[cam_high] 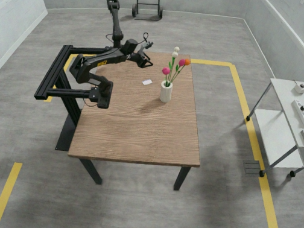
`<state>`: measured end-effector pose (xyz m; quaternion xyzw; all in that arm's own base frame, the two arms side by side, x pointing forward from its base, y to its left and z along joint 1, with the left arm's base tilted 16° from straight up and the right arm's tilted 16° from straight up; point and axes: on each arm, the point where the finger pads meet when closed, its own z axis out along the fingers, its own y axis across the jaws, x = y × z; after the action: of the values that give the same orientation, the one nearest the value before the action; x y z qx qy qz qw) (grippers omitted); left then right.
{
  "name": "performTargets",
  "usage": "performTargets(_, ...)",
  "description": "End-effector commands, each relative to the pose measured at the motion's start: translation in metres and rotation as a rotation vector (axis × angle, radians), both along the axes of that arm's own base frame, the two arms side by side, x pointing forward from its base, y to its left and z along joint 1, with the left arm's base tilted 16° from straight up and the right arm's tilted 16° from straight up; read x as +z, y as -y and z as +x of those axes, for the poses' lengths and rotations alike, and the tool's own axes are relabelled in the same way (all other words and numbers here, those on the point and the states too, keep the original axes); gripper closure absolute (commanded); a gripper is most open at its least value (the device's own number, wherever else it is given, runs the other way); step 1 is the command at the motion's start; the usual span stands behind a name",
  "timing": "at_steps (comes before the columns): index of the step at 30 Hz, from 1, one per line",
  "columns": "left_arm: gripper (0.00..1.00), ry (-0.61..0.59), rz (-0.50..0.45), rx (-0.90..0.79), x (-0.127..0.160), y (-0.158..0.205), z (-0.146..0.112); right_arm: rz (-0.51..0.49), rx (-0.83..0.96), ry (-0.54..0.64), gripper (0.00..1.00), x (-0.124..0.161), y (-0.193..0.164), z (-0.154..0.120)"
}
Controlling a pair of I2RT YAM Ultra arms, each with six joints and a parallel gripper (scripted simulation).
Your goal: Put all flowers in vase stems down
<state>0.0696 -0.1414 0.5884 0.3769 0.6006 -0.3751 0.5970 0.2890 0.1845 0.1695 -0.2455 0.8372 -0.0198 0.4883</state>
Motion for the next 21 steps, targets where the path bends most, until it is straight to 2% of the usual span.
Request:
performTargets(1,0.70,0.010,-0.028,0.000,0.008,-0.008,-0.004,-0.005,0.004,-0.003,0.40,0.000,-0.001,-0.003)
performTargets(4,0.70,0.010,-0.028,0.000,0.008,-0.008,-0.004,-0.021,0.000,-0.019,0.40,-0.008,0.000,0.002)
performTargets(7,0.70,0.010,-0.028,0.000,0.008,-0.008,-0.004,0.005,0.000,0.002,0.40,0.001,-0.002,0.003)
performTargets(14,0.70,0.010,-0.028,0.000,0.008,-0.008,-0.004,0.002,-0.028,0.001,0.40,0.000,0.007,0.009)
performTargets(21,0.70,0.010,-0.028,0.000,0.008,-0.008,-0.004,0.000,-0.192,0.003,0.40,0.000,0.058,0.033)
